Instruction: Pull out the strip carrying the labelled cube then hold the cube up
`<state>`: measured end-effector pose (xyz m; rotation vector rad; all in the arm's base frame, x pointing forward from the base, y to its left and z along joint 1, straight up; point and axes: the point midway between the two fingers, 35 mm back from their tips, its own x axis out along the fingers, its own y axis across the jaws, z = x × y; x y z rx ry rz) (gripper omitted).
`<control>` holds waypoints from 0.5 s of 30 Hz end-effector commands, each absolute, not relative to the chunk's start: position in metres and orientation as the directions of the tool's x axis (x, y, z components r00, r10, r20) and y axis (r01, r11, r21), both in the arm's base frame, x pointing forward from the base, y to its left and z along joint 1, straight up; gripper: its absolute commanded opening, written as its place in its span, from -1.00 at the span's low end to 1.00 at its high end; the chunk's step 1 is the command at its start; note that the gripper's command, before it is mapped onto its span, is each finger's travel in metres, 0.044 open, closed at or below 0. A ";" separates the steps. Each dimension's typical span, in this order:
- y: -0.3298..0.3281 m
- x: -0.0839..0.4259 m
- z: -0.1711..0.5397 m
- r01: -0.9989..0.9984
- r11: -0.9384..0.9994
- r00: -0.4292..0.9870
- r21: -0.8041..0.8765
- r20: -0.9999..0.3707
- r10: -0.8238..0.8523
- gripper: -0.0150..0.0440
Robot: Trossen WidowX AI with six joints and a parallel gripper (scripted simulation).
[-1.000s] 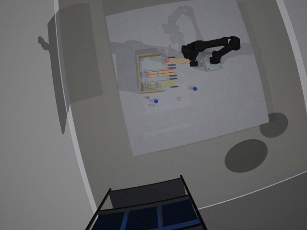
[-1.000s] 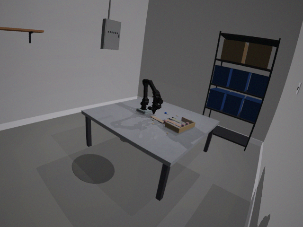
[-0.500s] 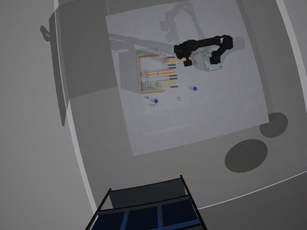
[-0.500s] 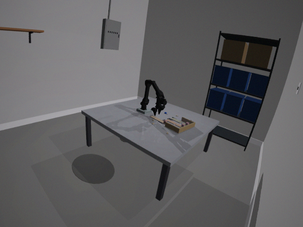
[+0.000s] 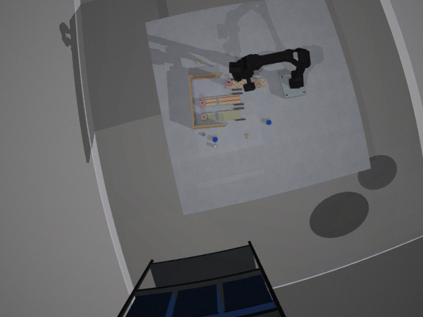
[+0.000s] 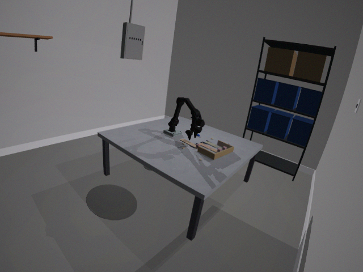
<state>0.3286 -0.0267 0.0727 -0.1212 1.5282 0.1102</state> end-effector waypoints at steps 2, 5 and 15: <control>-0.027 0.348 0.075 -0.142 0.990 0.034 -0.006 -0.999 -0.001 1.00; -0.027 0.359 0.077 -0.142 0.990 0.035 -0.006 -0.999 -0.001 1.00; -0.028 0.398 0.082 -0.142 0.990 0.038 -0.007 -0.999 -0.001 1.00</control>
